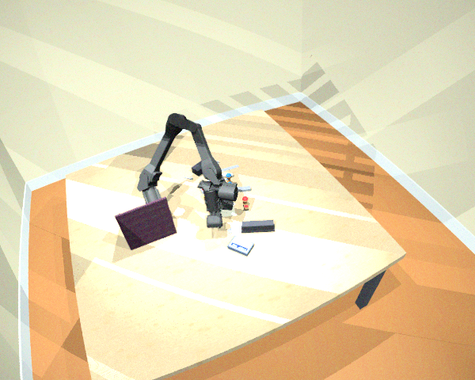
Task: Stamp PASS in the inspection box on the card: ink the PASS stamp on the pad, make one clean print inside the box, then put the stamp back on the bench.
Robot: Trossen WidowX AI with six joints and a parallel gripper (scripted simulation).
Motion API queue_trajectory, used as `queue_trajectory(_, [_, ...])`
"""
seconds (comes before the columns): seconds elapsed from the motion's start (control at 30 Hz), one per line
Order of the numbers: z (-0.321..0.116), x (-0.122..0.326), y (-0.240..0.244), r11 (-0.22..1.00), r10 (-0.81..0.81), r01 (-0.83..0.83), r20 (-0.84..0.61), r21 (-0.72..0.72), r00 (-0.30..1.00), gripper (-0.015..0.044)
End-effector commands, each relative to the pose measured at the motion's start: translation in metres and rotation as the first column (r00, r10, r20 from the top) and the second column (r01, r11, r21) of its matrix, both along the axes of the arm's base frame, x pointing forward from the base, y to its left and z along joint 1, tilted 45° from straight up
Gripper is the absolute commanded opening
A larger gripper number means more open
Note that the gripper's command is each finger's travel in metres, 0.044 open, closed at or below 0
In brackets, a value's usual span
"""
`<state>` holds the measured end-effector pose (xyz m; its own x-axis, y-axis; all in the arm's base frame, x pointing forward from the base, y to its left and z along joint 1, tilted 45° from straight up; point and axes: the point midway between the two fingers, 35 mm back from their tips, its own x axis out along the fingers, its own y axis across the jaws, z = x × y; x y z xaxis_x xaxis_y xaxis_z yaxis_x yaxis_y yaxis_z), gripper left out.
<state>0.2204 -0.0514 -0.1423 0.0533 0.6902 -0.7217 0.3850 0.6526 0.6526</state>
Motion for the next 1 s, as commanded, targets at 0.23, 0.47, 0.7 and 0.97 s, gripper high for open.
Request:
queue_trajectory(0.23, [-0.002, 0.0, 0.002, 1.0, 0.001, -0.001, -0.001, 0.001, 1.0, 0.0158])
queue_trajectory(0.47, [0.0, 0.0, 0.0, 1.0, 0.0, 0.0, -0.001, 0.0, 1.0, 0.0253])
queue_trajectory(0.7, [0.071, -0.004, -0.072, 1.0, -0.005, 0.005, -0.004, -0.003, 1.0, 0.0253])
queue_trajectory(0.97, [0.082, -0.007, -0.08, 1.0, -0.005, 0.005, -0.004, -0.001, 1.0, 0.0253])
